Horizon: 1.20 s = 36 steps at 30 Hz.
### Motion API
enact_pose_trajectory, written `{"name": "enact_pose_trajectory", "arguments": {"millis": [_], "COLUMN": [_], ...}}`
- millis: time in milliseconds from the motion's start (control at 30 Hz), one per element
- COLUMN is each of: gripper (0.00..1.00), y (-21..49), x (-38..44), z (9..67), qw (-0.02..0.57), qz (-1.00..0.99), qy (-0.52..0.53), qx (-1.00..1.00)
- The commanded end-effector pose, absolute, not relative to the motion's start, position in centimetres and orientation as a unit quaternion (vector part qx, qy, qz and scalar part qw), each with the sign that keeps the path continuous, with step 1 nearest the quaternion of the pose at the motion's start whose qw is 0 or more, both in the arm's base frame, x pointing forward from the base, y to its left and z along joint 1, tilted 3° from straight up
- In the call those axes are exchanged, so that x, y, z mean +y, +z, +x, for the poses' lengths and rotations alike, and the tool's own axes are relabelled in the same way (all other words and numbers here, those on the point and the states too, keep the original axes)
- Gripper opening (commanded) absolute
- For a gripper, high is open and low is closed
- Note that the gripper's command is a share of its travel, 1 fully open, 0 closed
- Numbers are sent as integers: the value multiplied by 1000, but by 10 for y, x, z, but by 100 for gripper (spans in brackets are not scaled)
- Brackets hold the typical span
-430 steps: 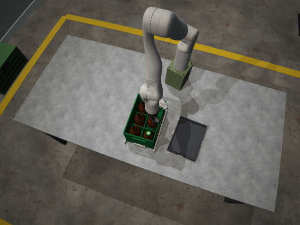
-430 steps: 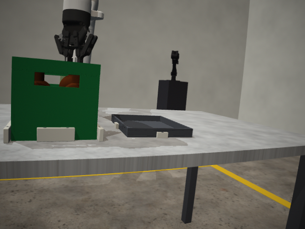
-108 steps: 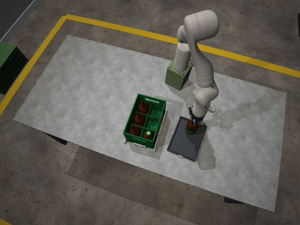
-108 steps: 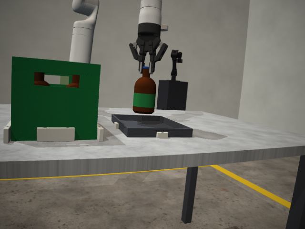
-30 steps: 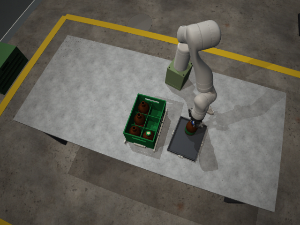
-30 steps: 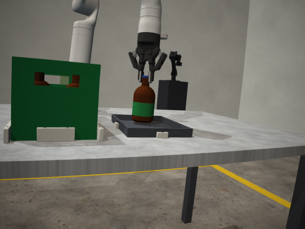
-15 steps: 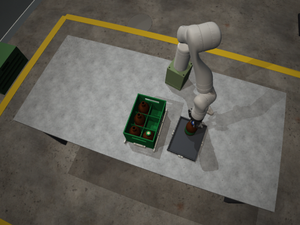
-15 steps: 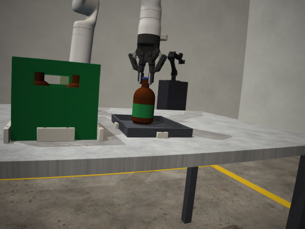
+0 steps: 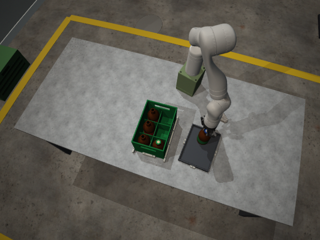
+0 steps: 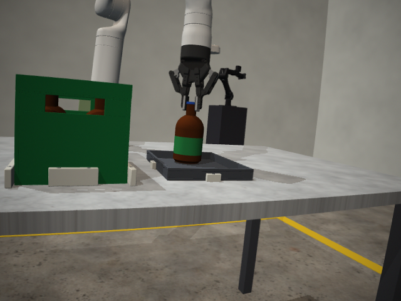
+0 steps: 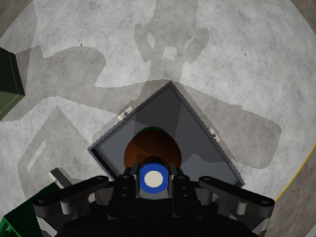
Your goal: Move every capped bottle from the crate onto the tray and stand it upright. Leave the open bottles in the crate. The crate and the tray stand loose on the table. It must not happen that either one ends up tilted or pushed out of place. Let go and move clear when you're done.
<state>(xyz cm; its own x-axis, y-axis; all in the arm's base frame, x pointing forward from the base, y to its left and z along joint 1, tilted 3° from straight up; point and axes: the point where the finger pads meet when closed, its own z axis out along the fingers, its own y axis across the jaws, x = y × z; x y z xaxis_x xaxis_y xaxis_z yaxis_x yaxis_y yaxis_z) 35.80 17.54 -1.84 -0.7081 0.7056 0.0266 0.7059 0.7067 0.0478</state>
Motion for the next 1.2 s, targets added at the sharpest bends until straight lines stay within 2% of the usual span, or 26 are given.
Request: {"name": "enact_pose_trajectory", "arguments": {"millis": [0, 67, 100, 1167], "gripper": [0, 0, 100, 100], "y": [-18, -18, -18, -18], "x": [176, 176, 176, 176], "z": [358, 358, 358, 358], "qw": [3, 3, 3, 3], "qz": [-382, -382, -382, -382], "qy": [-28, -28, -28, -28], "qx": [-924, -924, -924, -924]}}
